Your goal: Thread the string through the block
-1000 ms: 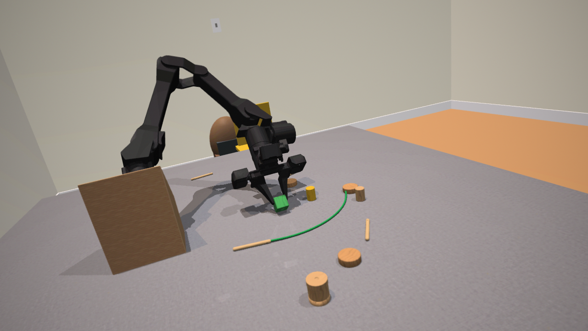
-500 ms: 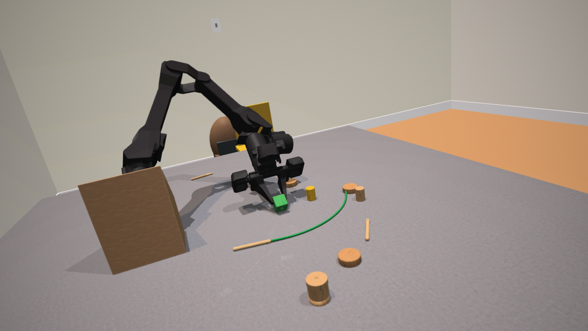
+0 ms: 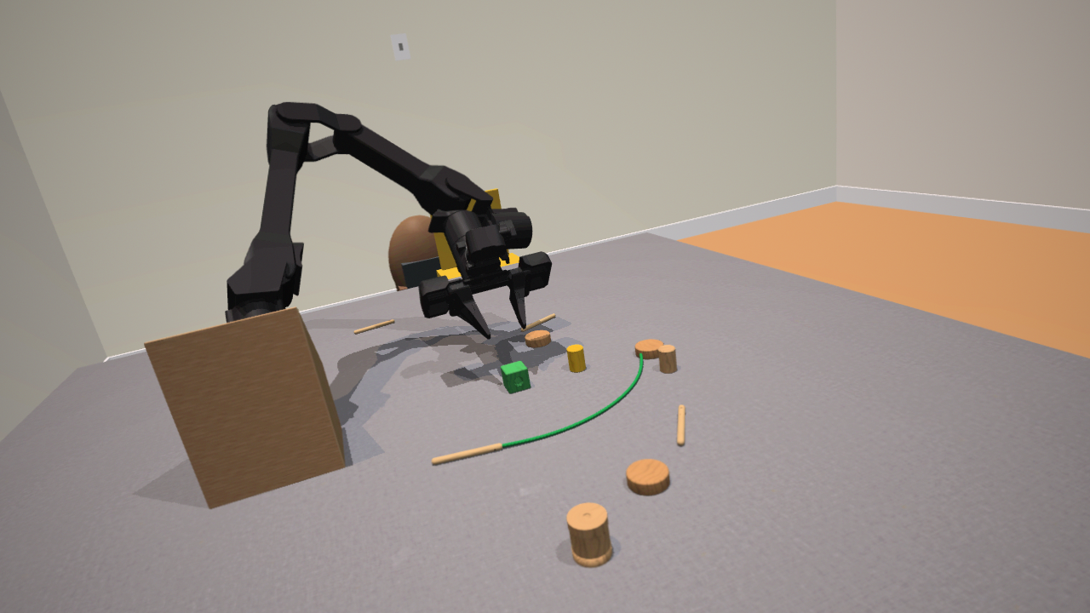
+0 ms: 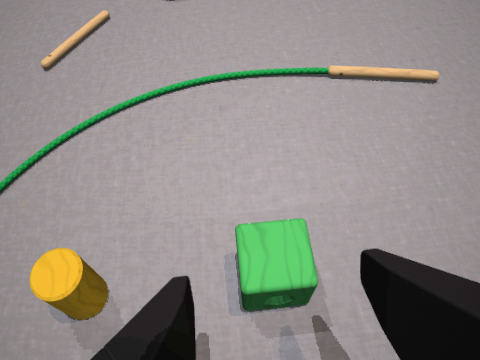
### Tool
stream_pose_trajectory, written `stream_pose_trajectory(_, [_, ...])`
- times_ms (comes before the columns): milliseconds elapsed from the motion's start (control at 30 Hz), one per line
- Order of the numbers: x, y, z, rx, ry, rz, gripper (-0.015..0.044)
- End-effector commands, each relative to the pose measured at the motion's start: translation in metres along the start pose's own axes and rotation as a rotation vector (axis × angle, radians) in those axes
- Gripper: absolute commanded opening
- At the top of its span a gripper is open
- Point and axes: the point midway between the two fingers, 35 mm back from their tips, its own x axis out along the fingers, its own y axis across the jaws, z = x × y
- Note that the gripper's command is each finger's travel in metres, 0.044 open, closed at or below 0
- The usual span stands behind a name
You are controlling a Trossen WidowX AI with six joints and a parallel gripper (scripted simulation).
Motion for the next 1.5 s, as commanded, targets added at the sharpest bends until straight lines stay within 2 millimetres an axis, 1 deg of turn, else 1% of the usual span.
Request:
stream_pose_trajectory(0, [-0.007, -0.003, 0.003, -0.005, -0.005, -0.012, 0.0237])
stream_pose_trajectory(367, [-0.007, -0.003, 0.003, -0.005, -0.005, -0.012, 0.0237])
stream_pose_trajectory(433, [-0.004, -0.003, 0.003, -0.059, 0.011, -0.02, 0.0289])
stream_pose_trajectory(633, [0.009, -0.006, 0.007, -0.558, 0.152, -0.046, 0.044])
stream_pose_trajectory(800, [0.018, -0.009, 0.011, -0.961, 0.286, 0.007, 0.044])
stream_pose_trajectory(1000, [0.026, -0.01, 0.015, -1.426, 0.419, 0.165, 0.044])
stream_pose_trajectory(1200, [0.03, -0.01, 0.018, -1.697, 0.48, 0.32, 0.044])
stream_pose_trajectory(1467, [0.034, -0.01, 0.022, -2.031, 0.491, 0.56, 0.044])
